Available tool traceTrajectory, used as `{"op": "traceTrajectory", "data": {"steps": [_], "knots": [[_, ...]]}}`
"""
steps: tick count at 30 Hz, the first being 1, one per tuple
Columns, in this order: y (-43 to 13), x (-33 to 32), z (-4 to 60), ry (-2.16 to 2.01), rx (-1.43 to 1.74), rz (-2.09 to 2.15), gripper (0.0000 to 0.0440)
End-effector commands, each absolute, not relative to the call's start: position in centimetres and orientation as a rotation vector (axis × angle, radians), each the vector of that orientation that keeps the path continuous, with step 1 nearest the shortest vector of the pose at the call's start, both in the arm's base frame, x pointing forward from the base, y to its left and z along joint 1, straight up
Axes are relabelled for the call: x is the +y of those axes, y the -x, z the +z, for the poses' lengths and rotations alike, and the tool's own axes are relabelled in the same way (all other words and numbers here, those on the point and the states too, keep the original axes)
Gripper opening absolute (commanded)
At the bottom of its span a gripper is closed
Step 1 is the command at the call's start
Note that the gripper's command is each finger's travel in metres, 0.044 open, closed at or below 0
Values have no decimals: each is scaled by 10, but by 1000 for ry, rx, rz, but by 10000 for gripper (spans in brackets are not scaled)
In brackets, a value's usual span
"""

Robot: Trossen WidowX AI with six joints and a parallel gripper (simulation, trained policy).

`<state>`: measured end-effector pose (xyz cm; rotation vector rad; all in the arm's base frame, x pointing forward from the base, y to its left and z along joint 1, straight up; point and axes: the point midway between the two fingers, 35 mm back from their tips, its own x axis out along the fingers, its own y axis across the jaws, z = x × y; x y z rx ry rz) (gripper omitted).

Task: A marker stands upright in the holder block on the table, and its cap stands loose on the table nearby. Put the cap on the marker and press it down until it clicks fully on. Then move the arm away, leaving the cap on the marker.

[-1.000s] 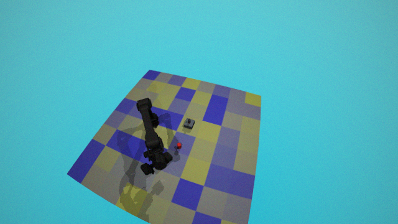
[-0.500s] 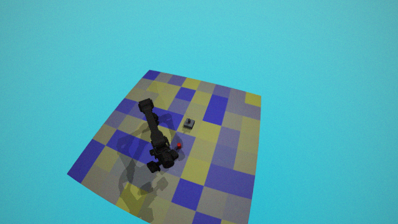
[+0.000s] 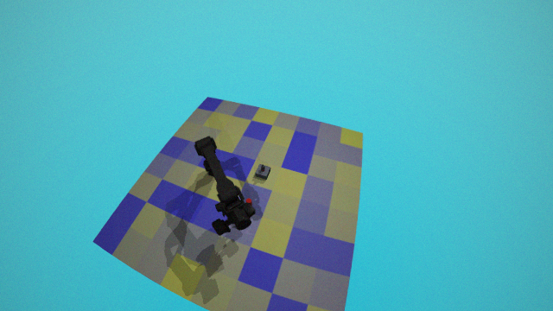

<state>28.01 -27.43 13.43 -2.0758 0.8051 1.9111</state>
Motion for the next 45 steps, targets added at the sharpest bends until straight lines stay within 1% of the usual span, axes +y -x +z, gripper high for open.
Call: {"op": "traceTrajectory", "data": {"steps": [1, 21, 45], "knots": [[-286, -261, 133, 2054, 773, 1902, 311], [-301, -205, 129, 1947, 644, 1902, 308], [-304, -143, 126, 1891, 414, 2032, 302]]}}
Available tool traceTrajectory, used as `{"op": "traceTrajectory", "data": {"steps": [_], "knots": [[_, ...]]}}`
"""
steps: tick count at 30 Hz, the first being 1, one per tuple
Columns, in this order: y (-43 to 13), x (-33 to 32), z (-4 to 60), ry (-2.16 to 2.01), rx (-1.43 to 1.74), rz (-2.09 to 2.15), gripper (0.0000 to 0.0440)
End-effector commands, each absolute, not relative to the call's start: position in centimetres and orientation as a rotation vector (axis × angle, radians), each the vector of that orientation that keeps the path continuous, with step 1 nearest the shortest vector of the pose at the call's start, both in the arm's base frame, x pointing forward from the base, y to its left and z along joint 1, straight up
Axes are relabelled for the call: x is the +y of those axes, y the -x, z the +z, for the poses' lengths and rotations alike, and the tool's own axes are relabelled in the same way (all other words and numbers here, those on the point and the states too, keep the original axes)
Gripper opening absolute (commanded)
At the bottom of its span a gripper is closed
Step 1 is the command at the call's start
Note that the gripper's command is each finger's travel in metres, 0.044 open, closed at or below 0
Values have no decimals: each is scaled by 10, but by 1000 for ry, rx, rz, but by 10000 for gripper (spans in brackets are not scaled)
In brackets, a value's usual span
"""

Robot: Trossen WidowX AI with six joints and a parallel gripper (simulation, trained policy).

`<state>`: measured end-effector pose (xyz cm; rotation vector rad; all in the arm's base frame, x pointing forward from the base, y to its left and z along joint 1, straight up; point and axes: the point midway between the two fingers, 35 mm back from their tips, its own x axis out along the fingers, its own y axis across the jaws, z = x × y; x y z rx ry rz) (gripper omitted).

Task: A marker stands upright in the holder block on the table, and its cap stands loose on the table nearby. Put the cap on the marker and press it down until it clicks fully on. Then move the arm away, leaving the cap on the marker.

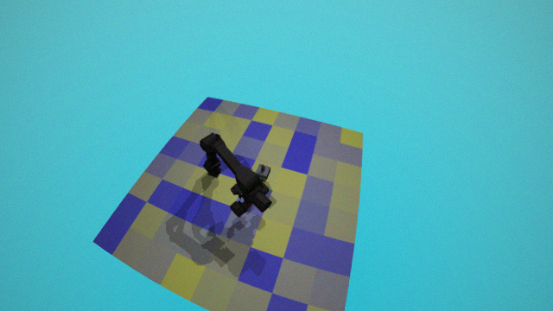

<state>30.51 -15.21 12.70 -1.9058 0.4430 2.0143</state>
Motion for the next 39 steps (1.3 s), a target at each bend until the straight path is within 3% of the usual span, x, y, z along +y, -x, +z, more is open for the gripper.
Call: {"op": "traceTrajectory", "data": {"steps": [1, 39], "knots": [[-303, -141, 126, 1886, 408, 2039, 302], [-278, -116, 66, 1758, 257, 2206, 249]]}}
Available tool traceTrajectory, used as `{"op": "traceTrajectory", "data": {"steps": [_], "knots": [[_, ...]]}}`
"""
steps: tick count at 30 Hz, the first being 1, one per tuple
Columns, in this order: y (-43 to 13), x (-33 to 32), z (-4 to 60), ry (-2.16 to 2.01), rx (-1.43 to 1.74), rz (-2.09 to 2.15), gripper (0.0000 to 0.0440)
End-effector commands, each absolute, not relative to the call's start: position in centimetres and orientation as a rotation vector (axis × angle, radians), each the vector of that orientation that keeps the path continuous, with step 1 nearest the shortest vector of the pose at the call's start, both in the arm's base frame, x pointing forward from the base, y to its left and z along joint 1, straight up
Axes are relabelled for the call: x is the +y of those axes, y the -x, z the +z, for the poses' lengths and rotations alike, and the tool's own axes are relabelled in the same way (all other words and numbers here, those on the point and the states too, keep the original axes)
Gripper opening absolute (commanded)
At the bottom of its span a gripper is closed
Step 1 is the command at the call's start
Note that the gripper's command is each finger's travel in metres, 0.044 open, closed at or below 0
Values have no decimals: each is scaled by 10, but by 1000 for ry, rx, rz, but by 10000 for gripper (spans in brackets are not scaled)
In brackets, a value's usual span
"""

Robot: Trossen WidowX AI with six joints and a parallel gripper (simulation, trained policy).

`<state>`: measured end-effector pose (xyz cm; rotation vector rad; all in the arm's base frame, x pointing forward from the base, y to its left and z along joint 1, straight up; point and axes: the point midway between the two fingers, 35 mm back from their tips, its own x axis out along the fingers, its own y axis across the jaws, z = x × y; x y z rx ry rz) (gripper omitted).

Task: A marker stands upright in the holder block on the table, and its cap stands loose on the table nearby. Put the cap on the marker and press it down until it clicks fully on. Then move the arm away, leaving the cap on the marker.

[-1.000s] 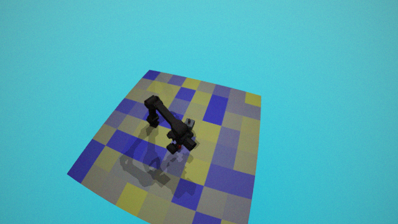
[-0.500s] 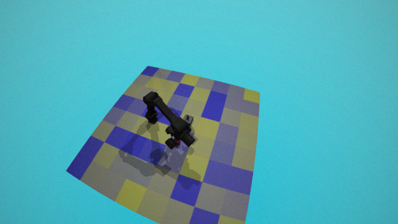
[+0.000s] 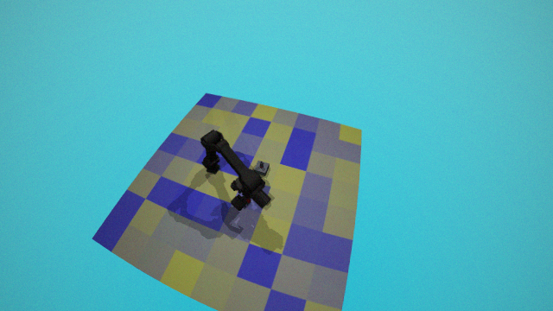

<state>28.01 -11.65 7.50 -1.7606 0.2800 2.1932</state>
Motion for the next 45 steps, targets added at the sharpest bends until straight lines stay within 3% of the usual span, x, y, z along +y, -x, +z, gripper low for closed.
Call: {"op": "traceTrajectory", "data": {"steps": [1, 7, 14, 45], "knots": [[-277, -116, 64, 1759, 254, 2211, 247], [-274, -117, 56, 1773, 244, 2238, 212], [-276, -118, 64, 1830, 248, 2244, 38], [-311, -51, 135, 2065, 149, 2184, 0]]}}
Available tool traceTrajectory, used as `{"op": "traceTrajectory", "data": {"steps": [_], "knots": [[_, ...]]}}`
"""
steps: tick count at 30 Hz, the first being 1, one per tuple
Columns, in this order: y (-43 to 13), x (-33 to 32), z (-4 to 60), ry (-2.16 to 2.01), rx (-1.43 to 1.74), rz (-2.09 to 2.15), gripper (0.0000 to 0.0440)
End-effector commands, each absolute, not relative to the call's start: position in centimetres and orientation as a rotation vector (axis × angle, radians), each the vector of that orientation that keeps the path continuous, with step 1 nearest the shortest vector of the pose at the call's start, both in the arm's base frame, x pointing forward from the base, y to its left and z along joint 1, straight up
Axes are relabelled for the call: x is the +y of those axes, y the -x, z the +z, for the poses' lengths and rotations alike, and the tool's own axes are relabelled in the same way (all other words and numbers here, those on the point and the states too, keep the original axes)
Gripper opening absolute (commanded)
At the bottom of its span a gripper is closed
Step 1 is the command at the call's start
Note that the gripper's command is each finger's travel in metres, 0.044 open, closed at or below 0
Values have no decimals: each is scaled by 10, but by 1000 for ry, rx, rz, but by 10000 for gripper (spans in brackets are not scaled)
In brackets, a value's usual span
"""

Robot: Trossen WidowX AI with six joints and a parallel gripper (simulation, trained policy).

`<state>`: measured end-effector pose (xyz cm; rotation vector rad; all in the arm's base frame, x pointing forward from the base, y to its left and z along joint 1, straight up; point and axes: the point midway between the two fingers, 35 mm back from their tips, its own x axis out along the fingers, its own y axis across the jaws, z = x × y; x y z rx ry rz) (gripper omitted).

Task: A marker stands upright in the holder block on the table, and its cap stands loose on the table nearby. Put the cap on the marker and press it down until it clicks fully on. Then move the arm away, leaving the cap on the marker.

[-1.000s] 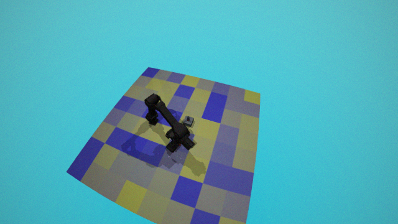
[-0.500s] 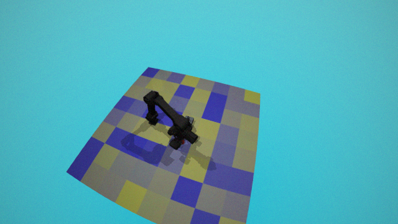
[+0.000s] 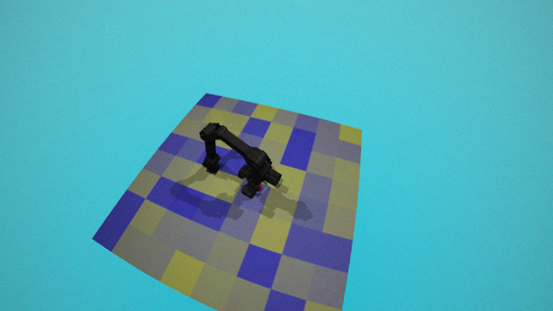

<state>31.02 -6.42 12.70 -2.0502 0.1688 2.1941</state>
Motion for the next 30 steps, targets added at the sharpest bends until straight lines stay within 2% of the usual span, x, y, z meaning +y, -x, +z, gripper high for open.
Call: {"op": "traceTrajectory", "data": {"steps": [1, 30], "knots": [[-311, -47, 136, 2065, 144, 2187, 0], [-278, 58, 158, 2166, -247, 2405, 0]]}}
